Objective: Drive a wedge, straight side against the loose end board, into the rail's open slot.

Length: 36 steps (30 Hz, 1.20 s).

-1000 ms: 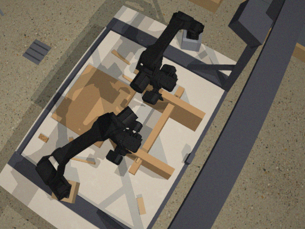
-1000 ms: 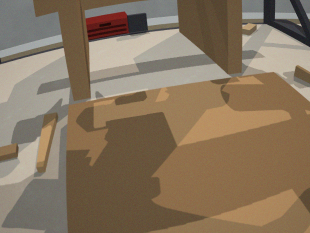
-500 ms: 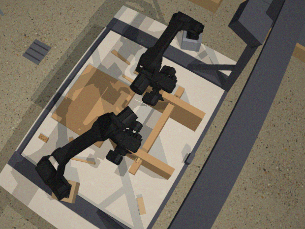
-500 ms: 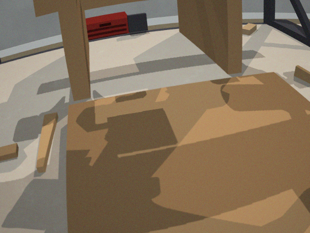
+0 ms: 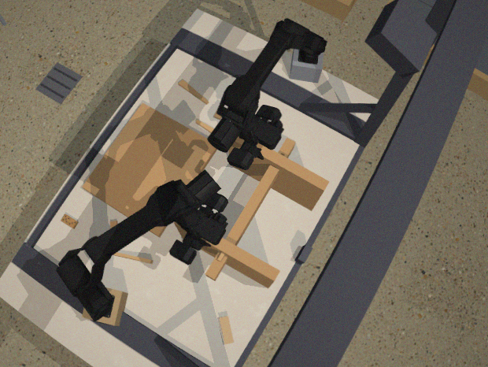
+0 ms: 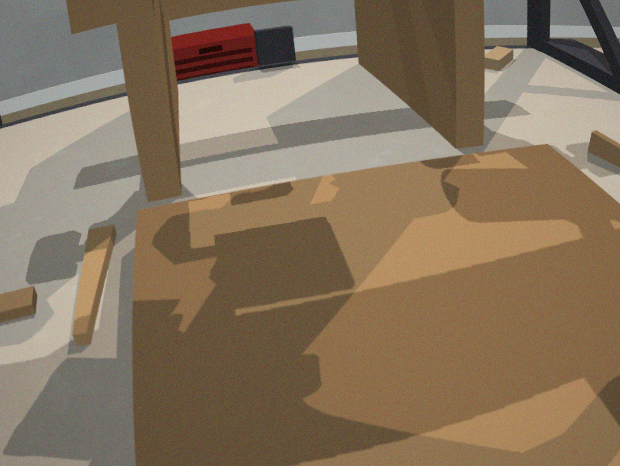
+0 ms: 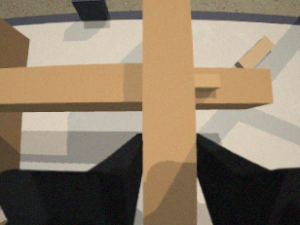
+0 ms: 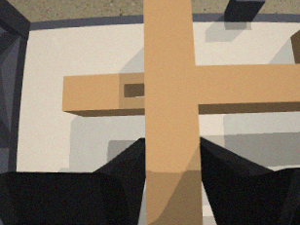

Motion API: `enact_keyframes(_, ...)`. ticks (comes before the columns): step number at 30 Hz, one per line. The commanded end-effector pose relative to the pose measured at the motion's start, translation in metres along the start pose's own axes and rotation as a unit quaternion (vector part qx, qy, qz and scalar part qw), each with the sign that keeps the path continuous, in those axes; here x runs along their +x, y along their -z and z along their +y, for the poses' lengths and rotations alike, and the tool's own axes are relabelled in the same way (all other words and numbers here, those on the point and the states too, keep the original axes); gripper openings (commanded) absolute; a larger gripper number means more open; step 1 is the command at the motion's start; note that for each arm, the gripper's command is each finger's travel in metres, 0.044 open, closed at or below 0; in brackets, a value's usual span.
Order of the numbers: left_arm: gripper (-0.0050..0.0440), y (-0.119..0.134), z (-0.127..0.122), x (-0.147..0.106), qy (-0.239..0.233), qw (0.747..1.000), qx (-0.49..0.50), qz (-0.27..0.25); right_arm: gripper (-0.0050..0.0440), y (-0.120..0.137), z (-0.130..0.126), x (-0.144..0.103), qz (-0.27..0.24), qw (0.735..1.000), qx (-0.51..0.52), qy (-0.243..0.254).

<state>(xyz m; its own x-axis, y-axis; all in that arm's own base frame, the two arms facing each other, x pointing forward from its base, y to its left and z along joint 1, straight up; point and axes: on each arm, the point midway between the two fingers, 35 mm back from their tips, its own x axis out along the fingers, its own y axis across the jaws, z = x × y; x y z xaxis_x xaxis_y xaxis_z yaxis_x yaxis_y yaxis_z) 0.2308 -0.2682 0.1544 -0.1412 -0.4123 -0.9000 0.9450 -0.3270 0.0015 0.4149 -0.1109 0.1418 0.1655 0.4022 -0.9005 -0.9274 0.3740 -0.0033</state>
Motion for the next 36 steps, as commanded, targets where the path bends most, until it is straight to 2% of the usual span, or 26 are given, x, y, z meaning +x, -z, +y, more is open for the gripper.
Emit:
enact_keyframes(1,-0.005,-0.004,0.007,-0.01,-0.021,1.0,0.007,-0.004,-0.0003,-0.007,-0.001,-0.01,-0.001,1.0,-0.009,0.017)
enact_keyframes(8,-0.005,-0.003,0.012,-0.011,-0.029,1.0,0.007,-0.003,-0.0005,-0.007,-0.001,-0.01,-0.001,1.0,-0.009,0.017)
enact_keyframes(14,-0.005,-0.002,0.018,-0.014,-0.04,0.999,0.007,-0.003,-0.005,-0.007,-0.001,-0.01,-0.001,1.0,-0.009,0.017)
enact_keyframes(20,-0.005,-0.001,0.031,-0.017,-0.049,0.999,0.008,-0.002,-0.005,-0.007,-0.001,-0.01,-0.001,1.0,-0.009,0.017)
enact_keyframes(21,-0.005,-0.005,0.004,-0.006,-0.011,1.0,0.008,-0.006,0.0199,-0.007,-0.001,-0.01,-0.001,1.0,-0.009,0.017)
enact_keyframes(36,-0.005,-0.003,0.003,-0.007,-0.011,1.0,0.006,-0.005,0.0199,-0.006,-0.001,-0.01,-0.001,1.0,-0.008,0.016)
